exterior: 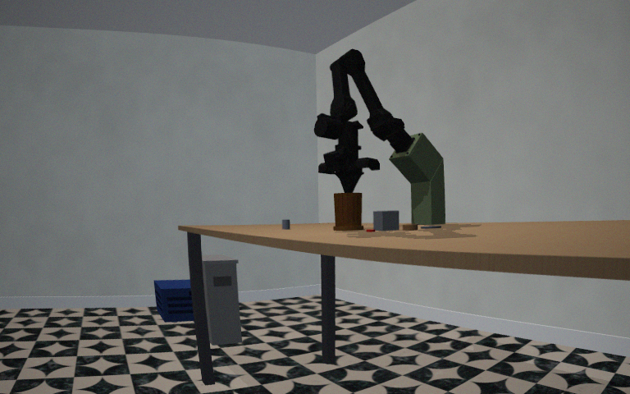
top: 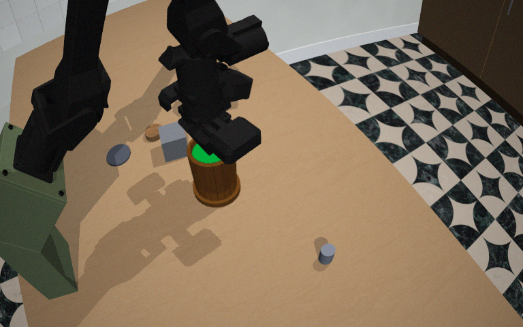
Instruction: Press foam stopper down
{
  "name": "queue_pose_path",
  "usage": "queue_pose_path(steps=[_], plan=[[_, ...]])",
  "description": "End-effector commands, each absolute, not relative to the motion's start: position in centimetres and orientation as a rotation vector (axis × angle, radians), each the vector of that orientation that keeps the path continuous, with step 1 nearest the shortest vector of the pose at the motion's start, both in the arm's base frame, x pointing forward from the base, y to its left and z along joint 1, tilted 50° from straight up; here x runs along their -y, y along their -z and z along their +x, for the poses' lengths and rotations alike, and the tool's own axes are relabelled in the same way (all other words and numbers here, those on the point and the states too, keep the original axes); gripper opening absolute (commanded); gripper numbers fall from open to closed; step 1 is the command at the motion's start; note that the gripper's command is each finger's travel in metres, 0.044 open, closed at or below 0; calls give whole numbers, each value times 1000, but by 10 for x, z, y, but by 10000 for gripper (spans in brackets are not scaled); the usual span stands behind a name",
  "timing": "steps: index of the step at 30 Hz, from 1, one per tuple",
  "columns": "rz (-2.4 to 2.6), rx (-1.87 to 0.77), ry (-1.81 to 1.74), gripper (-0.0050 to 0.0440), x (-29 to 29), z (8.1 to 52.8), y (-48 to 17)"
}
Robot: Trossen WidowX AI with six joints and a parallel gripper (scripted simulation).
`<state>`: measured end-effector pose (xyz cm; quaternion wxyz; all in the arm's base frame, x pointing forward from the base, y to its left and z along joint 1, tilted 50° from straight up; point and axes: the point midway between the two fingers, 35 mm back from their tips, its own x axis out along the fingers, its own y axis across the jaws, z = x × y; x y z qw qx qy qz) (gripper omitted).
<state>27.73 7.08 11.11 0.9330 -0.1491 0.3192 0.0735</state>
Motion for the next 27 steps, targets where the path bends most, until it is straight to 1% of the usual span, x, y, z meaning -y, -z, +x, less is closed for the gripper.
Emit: queue_pose_path(steps=[1,27], plan=[[-313,-679,-150,0,-69,275,-102],[-313,-679,-150,0,-69,276,-99]])
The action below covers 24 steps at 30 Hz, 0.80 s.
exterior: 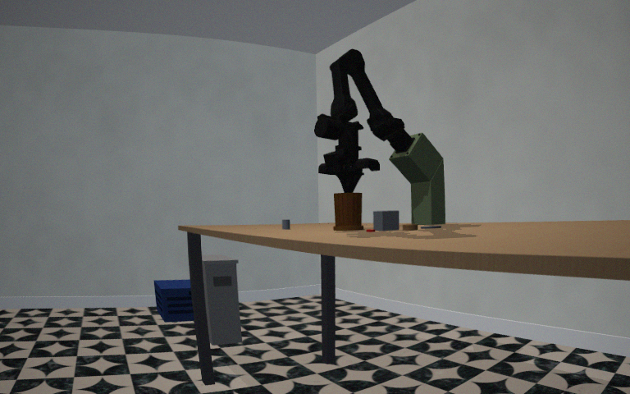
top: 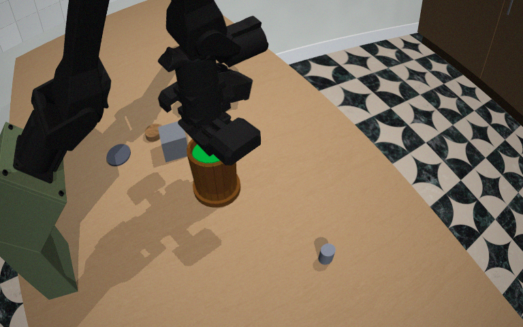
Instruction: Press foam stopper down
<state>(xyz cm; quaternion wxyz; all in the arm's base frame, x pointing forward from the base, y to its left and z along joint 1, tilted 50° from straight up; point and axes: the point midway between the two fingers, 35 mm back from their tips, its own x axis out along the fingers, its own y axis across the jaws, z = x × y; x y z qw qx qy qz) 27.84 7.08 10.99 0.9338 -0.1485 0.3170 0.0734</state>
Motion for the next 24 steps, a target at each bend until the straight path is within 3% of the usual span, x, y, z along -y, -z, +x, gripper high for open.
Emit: queue_pose_path(steps=[1,24], plan=[[-313,-679,-150,0,-69,276,-99],[-313,-676,-151,0,-72,280,-110]])
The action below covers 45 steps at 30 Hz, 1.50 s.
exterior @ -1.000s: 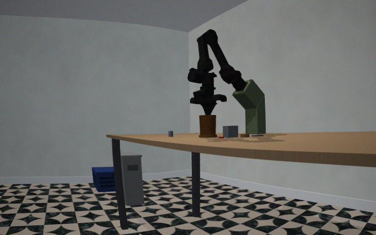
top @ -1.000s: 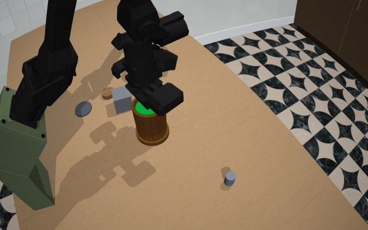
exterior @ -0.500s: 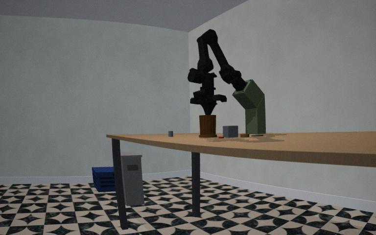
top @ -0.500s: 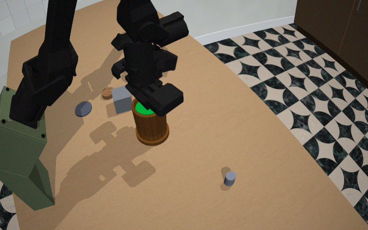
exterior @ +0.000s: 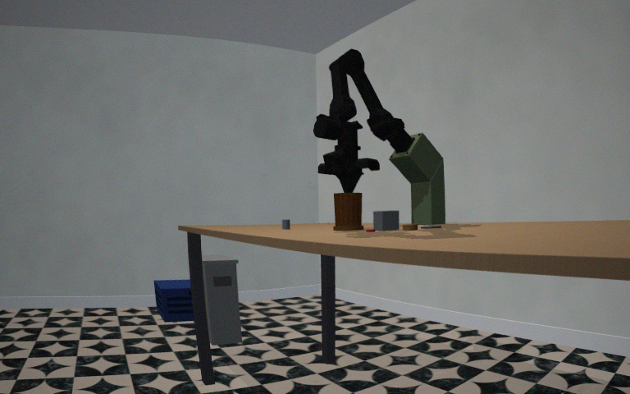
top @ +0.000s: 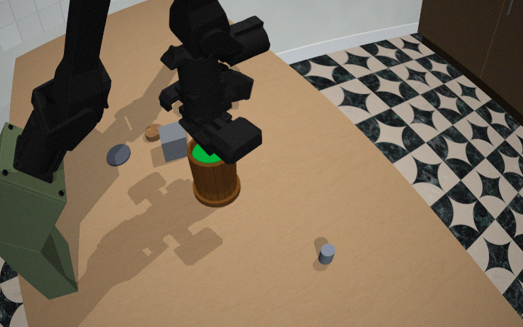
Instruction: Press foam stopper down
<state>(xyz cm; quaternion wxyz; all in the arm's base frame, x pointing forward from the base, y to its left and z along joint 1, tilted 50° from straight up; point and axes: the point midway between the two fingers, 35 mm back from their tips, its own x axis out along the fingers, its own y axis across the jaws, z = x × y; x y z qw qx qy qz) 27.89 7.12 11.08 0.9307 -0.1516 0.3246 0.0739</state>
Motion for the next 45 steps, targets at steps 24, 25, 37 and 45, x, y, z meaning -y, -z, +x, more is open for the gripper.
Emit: queue_pose_path(steps=[24,25,37,45], plan=[[-311,-679,-155,0,-71,219,-169],[-311,-679,-155,0,-71,219,-169],[-311,-679,-155,0,-71,219,-169],[-311,-679,-155,0,-71,219,-169]])
